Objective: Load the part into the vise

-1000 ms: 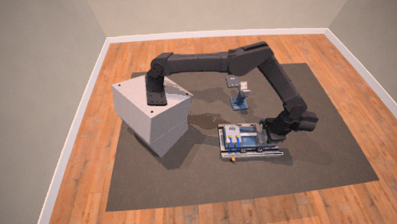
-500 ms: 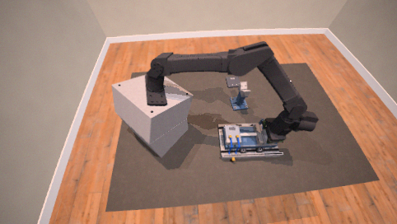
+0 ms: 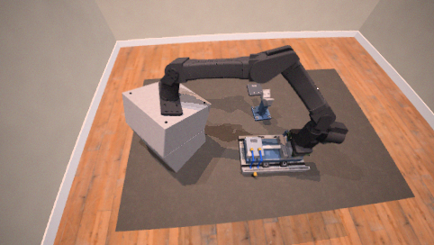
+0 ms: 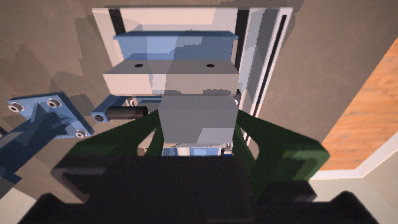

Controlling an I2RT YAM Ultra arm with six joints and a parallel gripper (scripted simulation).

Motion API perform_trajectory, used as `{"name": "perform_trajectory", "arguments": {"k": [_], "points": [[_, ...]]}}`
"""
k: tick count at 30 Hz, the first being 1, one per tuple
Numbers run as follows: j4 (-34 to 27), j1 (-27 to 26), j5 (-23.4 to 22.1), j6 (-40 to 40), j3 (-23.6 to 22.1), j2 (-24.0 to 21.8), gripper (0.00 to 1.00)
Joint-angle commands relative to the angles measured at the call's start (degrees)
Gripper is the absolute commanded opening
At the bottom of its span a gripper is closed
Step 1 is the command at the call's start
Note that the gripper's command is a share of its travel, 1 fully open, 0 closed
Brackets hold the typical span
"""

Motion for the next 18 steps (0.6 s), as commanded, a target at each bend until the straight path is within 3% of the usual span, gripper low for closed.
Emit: {"name": "perform_trajectory", "arguments": {"k": [1, 11, 12, 18], "points": [[0.4, -0.3, 0.3, 0.3, 2.0, 0.3, 0.0], [0.4, -0.3, 0.3, 0.3, 2.0, 0.3, 0.0], [0.4, -0.3, 0.3, 0.3, 2.0, 0.3, 0.74], [0.3, -0.3, 0.3, 0.2, 2.0, 0.3, 0.74]]}}
